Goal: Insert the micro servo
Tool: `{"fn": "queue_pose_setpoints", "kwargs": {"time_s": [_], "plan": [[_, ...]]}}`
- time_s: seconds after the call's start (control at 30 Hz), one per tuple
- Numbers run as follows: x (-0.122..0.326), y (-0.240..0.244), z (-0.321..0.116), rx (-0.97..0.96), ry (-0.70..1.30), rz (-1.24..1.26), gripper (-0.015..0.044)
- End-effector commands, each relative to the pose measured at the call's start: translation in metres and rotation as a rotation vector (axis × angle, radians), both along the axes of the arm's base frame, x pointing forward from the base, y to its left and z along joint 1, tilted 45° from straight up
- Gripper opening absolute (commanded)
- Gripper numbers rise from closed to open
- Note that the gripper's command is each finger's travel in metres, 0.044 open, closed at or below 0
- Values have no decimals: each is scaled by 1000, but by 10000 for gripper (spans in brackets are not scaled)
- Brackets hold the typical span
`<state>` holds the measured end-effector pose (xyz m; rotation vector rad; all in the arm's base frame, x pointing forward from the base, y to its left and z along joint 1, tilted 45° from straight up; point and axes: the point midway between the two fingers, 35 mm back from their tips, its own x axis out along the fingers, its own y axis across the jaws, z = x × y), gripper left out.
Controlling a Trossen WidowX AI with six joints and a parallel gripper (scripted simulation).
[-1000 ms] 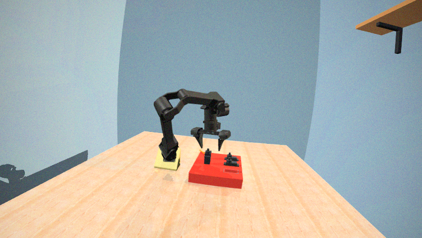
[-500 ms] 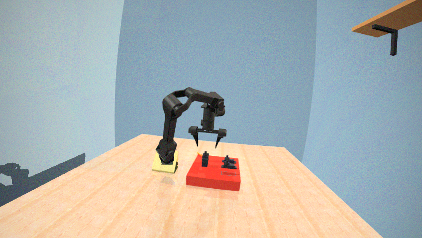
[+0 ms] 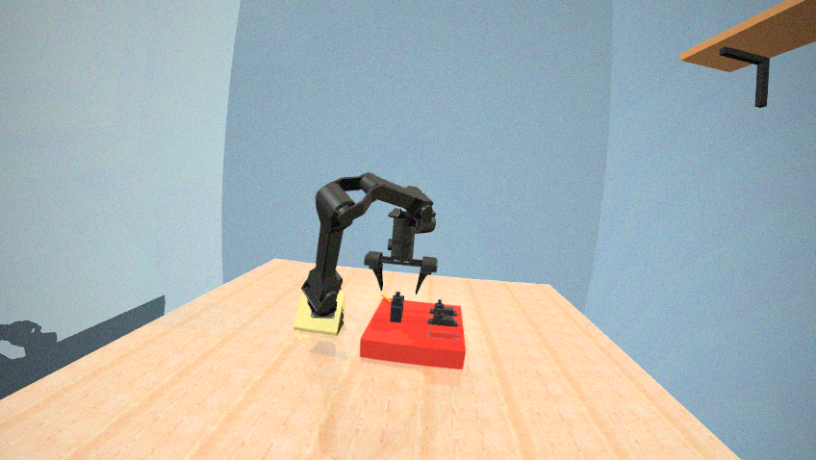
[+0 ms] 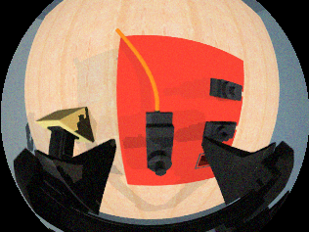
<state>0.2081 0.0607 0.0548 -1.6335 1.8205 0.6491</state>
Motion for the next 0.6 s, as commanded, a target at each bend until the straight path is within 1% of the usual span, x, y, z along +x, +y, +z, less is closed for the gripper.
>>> {"fn": "queue_pose_setpoints", "kwargs": {"time_s": [0.0, 0.37, 0.57], "plan": [[0, -5, -4, -3, 2, 6, 440], [-1, -15, -14, -3, 2, 6, 440], [-1, -15, -14, -3, 2, 6, 282]]}}
